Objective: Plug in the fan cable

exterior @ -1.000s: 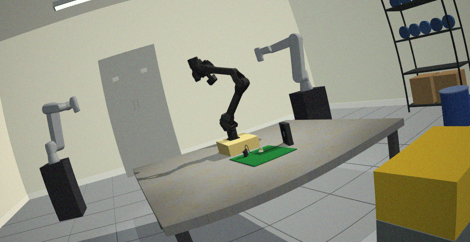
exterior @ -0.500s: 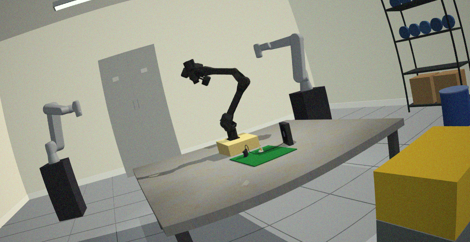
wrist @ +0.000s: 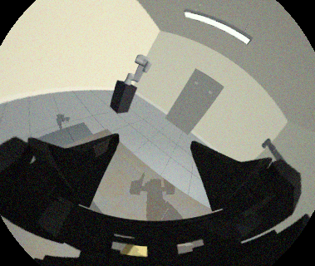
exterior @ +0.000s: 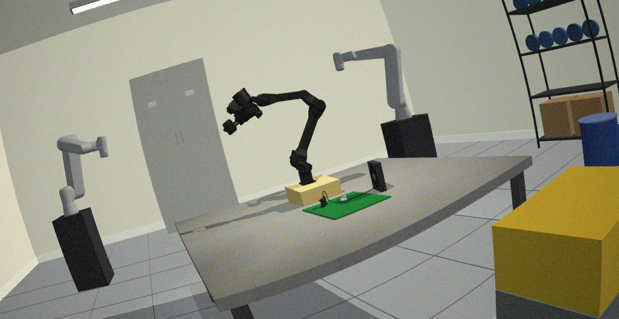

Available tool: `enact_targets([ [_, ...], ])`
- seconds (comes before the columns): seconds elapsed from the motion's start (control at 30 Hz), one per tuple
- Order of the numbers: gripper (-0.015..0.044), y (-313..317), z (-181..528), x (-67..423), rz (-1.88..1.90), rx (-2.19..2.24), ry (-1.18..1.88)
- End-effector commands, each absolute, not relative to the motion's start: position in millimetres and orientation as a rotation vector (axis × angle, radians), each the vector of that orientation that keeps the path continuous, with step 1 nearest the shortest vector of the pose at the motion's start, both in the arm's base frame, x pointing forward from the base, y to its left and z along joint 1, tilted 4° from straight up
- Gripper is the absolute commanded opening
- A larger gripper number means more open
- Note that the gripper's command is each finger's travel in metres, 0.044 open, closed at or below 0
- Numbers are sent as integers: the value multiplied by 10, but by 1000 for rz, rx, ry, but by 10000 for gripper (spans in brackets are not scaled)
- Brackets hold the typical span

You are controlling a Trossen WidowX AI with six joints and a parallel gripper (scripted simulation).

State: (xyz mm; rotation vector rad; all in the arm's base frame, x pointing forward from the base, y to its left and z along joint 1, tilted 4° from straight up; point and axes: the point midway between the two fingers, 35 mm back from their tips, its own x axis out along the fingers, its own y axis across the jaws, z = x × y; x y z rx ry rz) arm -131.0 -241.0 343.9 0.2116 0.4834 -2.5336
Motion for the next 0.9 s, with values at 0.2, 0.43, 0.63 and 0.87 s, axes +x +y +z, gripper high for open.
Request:
enact_targets([
  [0.2,440,-2874,2734,116,-1497,-245,1306],
  [0.43,440,-2606,2238,1162,-664,-752,1533],
  [0.63,440,-2015,1832,1838,-7,-1172,1502],
  [0.87,440,-1152,1420,2288,795,-1708,1231],
])
